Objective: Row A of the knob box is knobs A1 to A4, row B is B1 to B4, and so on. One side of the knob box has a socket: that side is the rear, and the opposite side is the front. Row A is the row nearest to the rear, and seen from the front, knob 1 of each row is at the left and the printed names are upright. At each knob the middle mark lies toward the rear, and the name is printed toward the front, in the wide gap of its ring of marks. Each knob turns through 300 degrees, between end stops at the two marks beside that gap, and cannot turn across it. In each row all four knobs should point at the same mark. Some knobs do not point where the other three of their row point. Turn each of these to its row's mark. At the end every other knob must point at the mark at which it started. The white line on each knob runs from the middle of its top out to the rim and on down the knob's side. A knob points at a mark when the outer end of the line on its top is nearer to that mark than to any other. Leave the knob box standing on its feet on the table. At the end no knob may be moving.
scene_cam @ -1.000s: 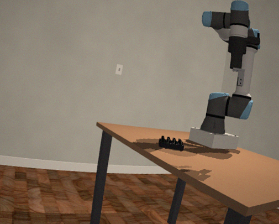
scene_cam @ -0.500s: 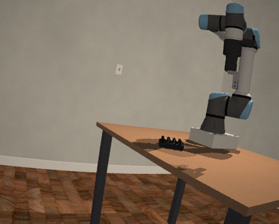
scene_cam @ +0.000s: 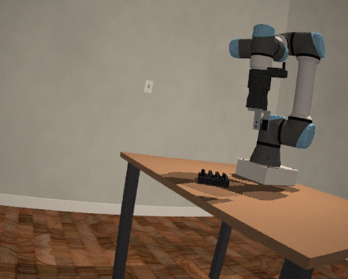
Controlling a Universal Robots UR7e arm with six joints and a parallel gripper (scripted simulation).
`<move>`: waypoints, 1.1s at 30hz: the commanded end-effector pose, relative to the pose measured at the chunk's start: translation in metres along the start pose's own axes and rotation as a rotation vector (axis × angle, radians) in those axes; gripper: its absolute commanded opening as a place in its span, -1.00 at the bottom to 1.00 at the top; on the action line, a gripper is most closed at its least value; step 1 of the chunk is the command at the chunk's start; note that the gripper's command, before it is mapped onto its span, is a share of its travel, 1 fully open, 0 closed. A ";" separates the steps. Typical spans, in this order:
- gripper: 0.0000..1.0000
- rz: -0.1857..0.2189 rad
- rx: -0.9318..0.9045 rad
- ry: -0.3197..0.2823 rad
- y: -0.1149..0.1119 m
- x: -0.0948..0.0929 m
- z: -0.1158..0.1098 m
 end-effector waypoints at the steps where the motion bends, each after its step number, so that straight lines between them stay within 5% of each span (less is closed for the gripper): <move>1: 1.00 -0.023 -0.155 -0.001 0.000 -0.032 -0.041; 21: 1.00 -0.057 -0.658 -0.003 -0.050 -0.125 -0.149; 33: 1.00 -0.067 -0.818 -0.004 -0.075 -0.150 -0.173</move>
Point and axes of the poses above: the point where the finger pads meet when closed, its own x axis back along the fingers, its own y axis across the jaws, z = x × y, the point moved 4 cm from there along x, back along the fingers, and after that the axes turned 15 degrees about x, right-handed, at the moved point
